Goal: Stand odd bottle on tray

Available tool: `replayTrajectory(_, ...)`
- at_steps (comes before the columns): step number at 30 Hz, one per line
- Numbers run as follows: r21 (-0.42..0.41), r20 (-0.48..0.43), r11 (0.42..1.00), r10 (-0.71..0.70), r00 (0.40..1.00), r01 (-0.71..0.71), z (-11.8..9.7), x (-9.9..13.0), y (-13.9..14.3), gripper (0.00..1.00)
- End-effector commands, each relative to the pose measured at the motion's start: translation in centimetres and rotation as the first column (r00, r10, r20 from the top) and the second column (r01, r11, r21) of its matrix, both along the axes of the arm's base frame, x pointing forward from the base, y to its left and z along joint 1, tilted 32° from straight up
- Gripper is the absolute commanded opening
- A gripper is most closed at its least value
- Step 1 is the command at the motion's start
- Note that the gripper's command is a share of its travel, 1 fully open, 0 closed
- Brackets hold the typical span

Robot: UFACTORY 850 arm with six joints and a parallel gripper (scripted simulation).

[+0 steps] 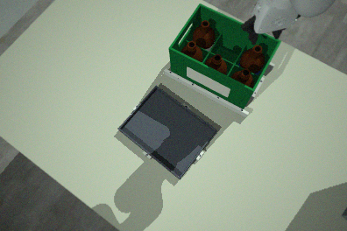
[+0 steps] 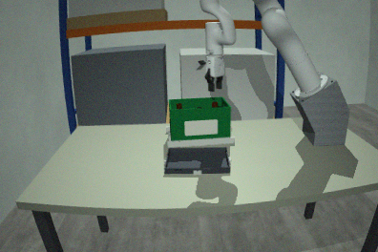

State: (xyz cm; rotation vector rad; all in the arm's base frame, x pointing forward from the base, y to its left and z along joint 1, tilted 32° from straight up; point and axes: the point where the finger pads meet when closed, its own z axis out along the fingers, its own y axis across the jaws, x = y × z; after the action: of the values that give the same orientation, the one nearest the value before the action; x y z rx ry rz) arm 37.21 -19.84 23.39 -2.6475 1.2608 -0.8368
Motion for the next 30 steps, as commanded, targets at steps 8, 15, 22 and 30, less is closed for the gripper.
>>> replayTrajectory(8,0.0,0.0,1.0,0.0,1.0,0.0,0.01,0.05,-0.03,0.65)
replayTrajectory(15,0.0,0.0,1.0,0.0,1.0,0.0,-0.11,0.13,-0.05,0.65)
replayTrajectory(22,0.001,0.0,1.0,0.001,1.0,-0.001,-0.47,0.36,-0.12,0.65)
replayTrajectory(30,0.001,0.0,1.0,0.001,1.0,-0.001,-0.93,0.64,-0.21,0.65)
